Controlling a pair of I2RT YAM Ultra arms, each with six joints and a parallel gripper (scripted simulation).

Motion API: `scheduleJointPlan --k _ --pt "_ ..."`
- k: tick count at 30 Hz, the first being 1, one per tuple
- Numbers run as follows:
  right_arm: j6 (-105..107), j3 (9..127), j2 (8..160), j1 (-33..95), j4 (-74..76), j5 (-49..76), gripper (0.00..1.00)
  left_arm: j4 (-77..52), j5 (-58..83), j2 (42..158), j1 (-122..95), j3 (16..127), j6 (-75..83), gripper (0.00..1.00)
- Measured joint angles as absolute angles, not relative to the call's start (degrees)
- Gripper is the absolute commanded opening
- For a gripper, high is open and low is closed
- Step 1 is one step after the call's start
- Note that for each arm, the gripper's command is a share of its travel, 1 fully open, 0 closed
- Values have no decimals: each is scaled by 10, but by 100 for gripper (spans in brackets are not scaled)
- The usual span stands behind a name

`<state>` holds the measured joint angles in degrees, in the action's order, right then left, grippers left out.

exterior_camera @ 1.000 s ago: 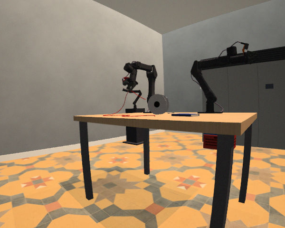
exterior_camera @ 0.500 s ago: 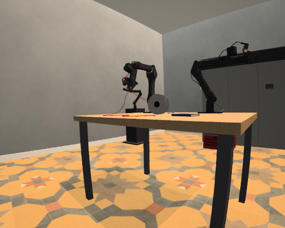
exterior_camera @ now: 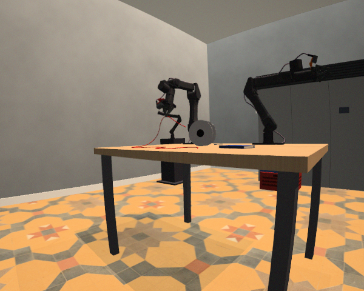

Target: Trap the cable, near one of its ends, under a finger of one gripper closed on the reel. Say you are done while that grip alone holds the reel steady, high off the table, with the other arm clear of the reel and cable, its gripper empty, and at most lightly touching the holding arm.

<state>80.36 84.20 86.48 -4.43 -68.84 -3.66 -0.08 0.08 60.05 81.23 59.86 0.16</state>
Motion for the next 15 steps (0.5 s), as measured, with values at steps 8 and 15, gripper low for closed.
scheduleJointPlan --k 8,15 --pt "804 842 865 -44 -688 -37 0 -1 1 601 812 599 1 90" --pt "804 842 865 -44 -688 -37 0 -1 1 601 812 599 1 78"
